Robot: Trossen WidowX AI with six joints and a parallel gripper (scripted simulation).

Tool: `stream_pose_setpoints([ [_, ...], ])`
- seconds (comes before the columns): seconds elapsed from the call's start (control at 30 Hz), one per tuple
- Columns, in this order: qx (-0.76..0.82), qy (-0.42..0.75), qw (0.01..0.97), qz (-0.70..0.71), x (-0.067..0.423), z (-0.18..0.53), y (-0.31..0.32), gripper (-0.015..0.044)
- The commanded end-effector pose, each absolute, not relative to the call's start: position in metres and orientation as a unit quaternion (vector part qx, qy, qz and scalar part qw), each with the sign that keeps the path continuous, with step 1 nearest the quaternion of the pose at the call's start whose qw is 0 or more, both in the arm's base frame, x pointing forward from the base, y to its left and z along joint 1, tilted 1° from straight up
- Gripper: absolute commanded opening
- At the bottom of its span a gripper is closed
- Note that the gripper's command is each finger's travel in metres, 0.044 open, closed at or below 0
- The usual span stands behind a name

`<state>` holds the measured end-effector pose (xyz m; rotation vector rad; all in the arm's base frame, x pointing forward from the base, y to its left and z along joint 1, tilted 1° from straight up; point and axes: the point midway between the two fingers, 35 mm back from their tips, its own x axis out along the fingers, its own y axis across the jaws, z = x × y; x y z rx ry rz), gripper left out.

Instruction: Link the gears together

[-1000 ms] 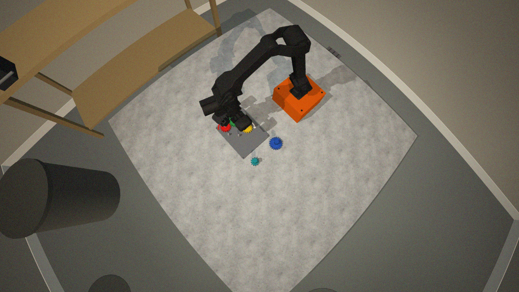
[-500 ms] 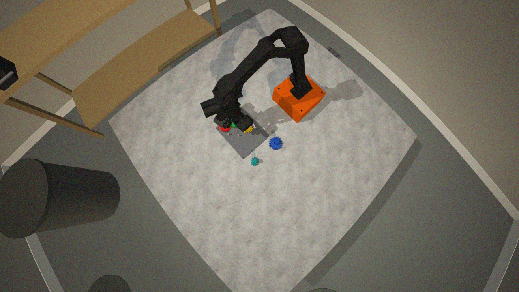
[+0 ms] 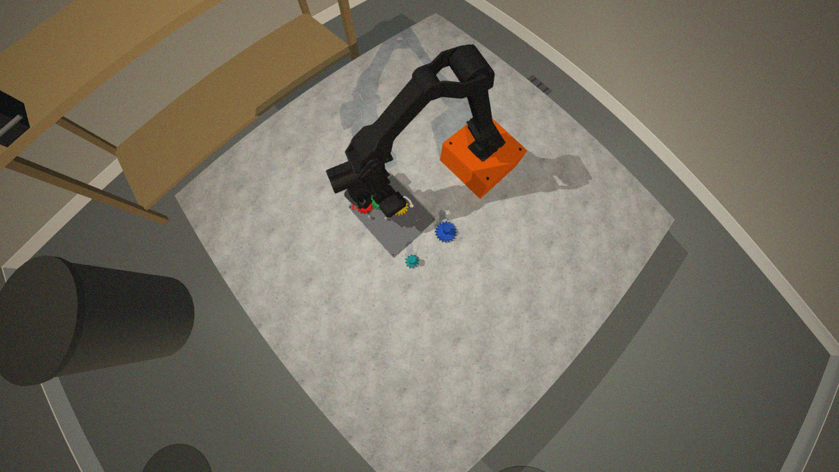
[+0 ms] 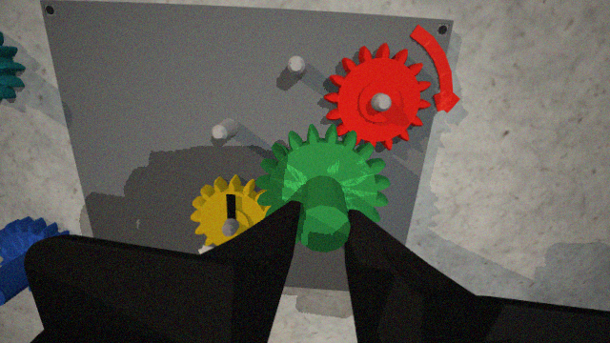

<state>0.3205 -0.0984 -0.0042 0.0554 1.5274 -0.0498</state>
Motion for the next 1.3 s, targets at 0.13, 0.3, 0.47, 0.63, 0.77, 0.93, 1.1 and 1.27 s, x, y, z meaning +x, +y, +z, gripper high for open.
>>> stream_pose_setpoints([
  [0.13,0.061,0.695,0.714,-0.055,0.317,-0.019,-0.098,0.0000],
  [0.3,0.061,0.695,0.714,-0.055,0.318,-0.013,-0.098,0.0000],
  [0.47,0.046,0.696,0.715,-0.040,0.318,-0.007,-0.098,0.0000],
  [0.63,0.010,0.697,0.717,-0.005,0.317,-0.004,-0.097,0.0000],
  [0.77,-0.021,0.697,0.717,0.025,0.317,-0.003,-0.098,0.0000],
  [0.93,-0.038,0.696,0.716,0.041,0.317,-0.008,-0.099,0.0000],
  [1.1,-0.033,0.696,0.716,0.036,0.318,-0.014,-0.098,0.0000],
  [1.27,-0.015,0.697,0.717,0.019,0.318,-0.016,-0.098,0.0000],
])
